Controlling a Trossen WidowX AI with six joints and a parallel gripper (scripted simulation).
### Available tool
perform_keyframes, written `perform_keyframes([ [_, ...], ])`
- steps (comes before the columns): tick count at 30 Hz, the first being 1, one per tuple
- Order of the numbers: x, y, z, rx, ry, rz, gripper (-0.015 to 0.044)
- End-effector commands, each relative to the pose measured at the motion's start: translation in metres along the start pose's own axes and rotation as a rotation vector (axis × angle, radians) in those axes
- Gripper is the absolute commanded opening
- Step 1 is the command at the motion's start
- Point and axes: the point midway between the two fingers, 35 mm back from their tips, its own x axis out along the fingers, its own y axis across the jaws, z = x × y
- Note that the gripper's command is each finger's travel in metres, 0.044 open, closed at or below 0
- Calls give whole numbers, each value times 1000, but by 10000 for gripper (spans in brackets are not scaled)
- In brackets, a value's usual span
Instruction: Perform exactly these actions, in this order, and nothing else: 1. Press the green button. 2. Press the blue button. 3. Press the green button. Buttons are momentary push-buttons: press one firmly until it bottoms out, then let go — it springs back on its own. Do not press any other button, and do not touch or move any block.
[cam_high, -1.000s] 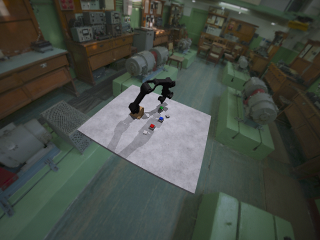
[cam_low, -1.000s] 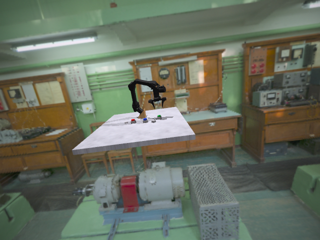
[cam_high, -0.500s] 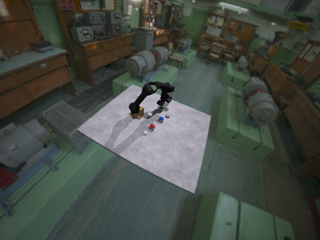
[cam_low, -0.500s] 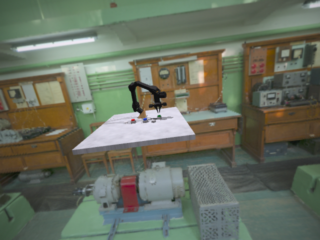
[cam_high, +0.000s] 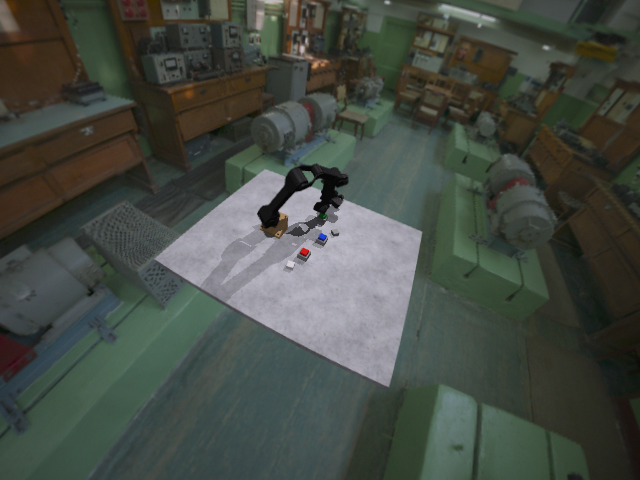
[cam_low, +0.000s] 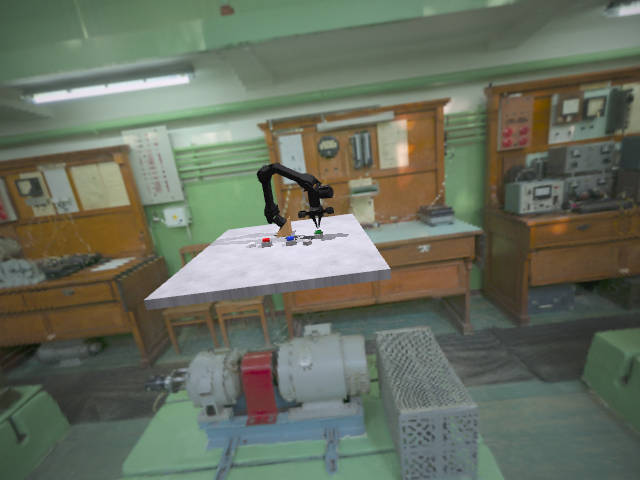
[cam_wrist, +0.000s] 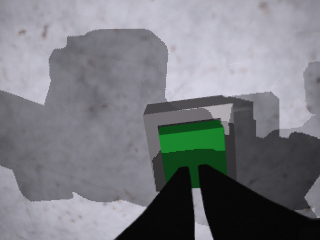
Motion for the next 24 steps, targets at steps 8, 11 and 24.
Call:
perform_keyframes([
  [8,19,-2,0,-4,0,-7,20],
  [11,22,-2,0,-4,0,-7,20],
  [24,22,-2,0,-4,0,-7,20],
])
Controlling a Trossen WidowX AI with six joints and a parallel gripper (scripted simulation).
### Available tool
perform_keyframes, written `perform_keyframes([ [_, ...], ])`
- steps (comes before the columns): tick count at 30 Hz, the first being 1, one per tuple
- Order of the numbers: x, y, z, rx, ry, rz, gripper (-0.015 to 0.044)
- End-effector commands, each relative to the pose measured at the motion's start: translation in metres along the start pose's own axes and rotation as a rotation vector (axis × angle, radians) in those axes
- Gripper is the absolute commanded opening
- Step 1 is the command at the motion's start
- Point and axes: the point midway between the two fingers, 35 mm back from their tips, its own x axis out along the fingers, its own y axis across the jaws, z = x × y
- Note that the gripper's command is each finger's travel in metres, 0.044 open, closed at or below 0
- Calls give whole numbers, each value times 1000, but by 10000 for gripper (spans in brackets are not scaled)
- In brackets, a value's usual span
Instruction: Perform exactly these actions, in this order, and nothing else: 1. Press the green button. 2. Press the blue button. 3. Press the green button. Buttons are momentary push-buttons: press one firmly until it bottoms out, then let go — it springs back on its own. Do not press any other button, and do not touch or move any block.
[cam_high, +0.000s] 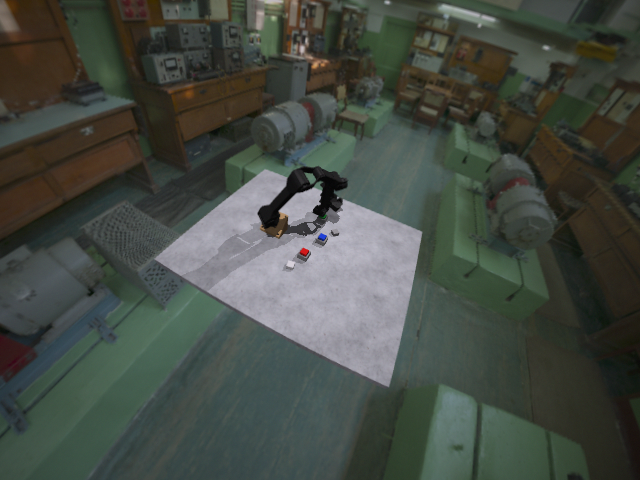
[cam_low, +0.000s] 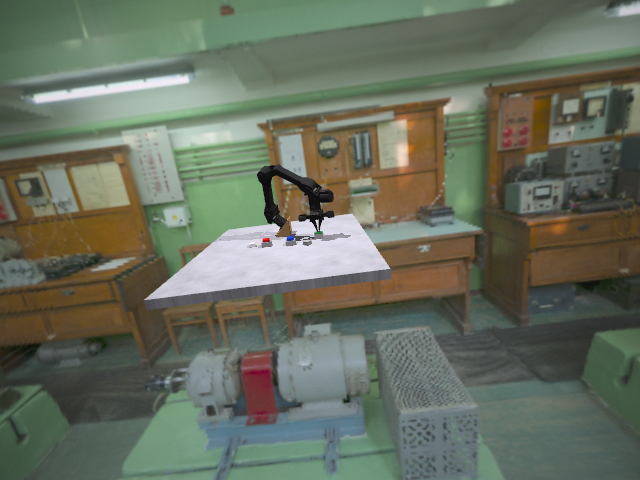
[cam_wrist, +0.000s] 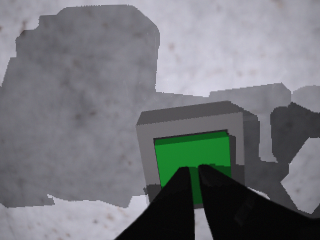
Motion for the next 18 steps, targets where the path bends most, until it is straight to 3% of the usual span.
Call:
perform_keyframes([
  [1,1,-1,0,-4,-2,-3,20],
  [6,1,-1,0,-4,-2,-3,20],
  [10,-29,0,0,-4,-1,-2,20],
  [14,-34,0,0,-5,-1,-2,20],
  [18,-83,1,0,-5,-1,-1,20],
])
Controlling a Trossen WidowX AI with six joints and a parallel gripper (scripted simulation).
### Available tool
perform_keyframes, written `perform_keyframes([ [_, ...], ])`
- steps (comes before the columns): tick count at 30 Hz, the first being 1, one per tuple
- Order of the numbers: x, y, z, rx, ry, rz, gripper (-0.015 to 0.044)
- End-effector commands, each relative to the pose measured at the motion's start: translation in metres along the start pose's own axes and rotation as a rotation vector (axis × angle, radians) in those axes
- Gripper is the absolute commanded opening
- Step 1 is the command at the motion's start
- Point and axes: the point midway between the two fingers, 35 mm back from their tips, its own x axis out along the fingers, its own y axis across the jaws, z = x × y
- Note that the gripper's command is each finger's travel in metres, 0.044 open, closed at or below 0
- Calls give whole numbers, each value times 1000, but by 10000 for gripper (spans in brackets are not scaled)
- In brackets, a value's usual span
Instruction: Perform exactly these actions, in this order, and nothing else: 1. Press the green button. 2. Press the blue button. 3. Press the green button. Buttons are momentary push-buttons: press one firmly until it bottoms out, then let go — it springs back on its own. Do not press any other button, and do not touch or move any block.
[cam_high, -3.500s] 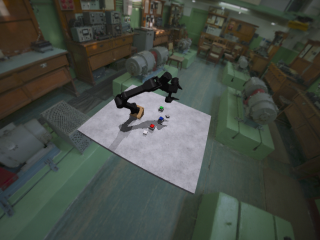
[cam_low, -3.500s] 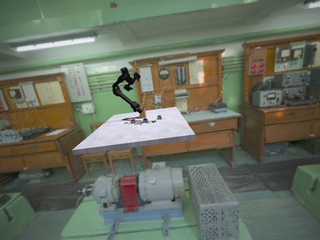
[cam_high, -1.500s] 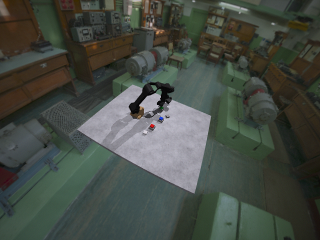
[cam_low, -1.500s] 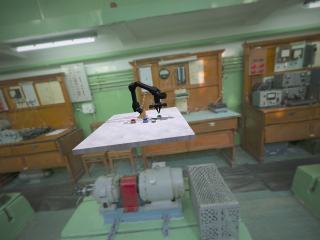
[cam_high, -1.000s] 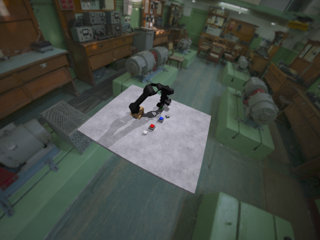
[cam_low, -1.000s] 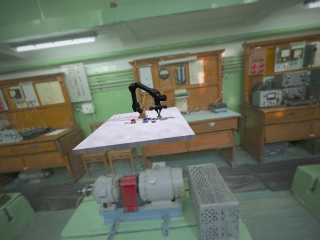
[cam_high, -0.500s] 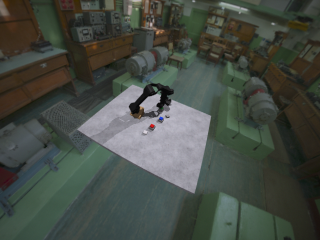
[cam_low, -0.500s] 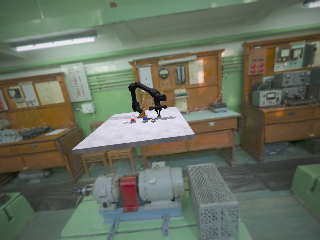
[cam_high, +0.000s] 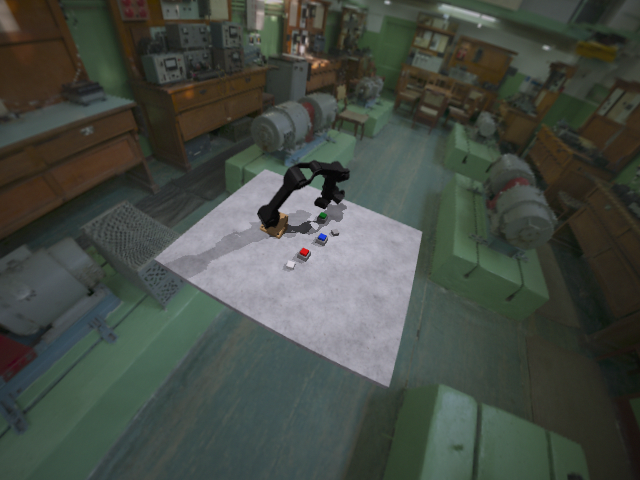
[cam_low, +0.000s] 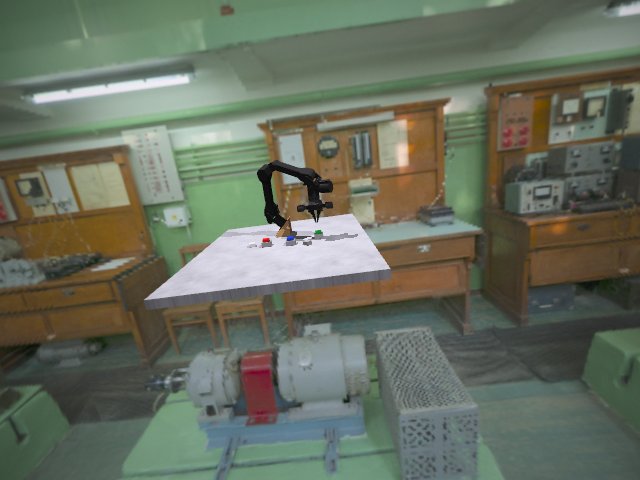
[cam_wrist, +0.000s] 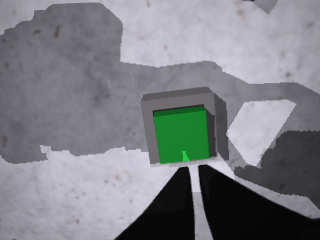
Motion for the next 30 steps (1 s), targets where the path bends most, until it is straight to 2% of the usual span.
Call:
perform_keyframes([
  [1,-39,1,-1,4,-7,15,20],
  [7,-43,-11,7,4,-7,17,20],
  [15,-40,-143,61,5,-8,5,20],
  [23,-37,-148,63,5,-8,4,20],
  [27,13,-148,64,6,-9,3,20],
  [30,23,-149,63,6,-9,1,20],
])
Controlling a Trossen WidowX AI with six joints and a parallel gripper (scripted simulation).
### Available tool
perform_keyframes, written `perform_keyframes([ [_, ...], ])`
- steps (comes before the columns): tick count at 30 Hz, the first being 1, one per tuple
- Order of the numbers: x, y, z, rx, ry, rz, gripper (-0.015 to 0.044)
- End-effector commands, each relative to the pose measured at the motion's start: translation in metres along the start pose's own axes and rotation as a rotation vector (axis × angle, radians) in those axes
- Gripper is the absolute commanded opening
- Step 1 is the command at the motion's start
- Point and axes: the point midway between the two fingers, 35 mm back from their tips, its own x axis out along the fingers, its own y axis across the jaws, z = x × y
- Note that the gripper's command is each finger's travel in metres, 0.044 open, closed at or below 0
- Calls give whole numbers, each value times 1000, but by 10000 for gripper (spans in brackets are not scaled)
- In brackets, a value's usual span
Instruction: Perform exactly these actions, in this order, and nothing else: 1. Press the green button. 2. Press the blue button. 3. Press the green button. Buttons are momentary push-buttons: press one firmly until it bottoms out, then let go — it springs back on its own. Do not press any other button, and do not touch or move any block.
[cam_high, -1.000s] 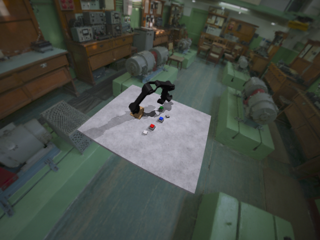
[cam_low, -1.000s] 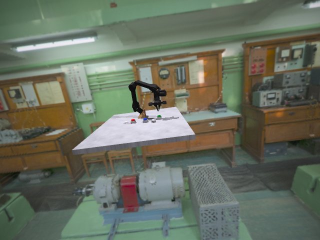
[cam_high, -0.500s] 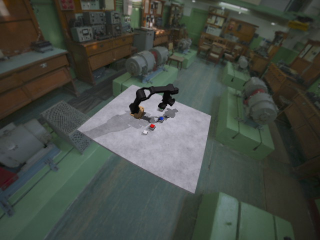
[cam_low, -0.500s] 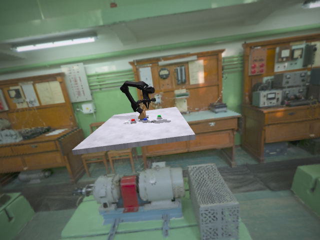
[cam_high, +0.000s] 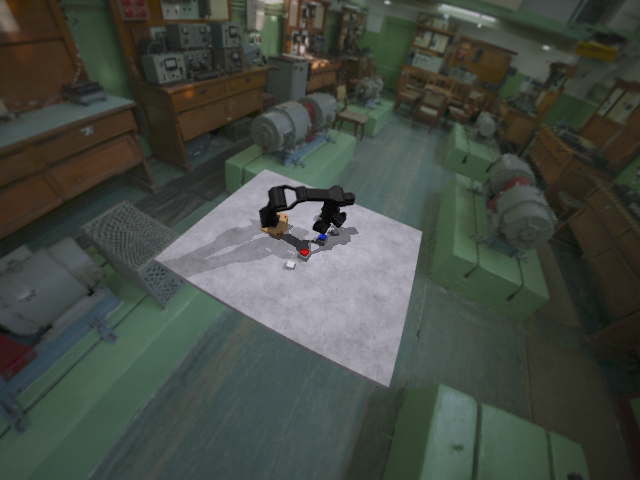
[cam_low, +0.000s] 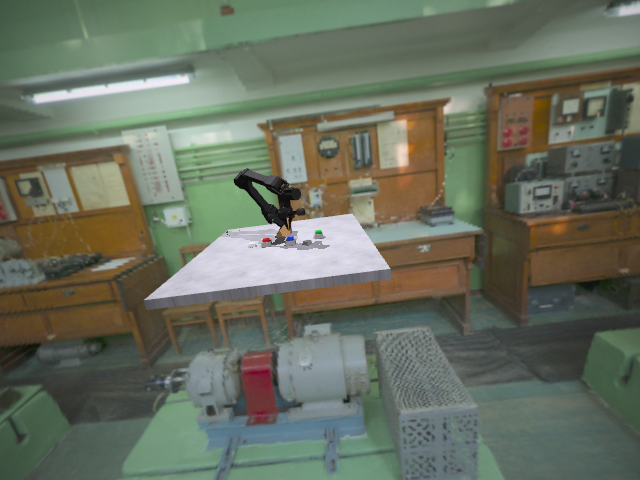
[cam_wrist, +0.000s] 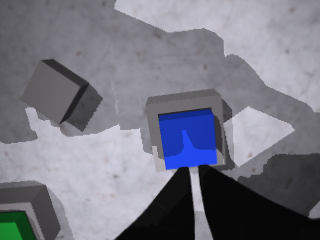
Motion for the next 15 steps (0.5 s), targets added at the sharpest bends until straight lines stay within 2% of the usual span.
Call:
perform_keyframes([
  [1,13,-1,-1,-4,-4,-4,20],
  [15,33,-1,0,-4,-4,-4,20],
])
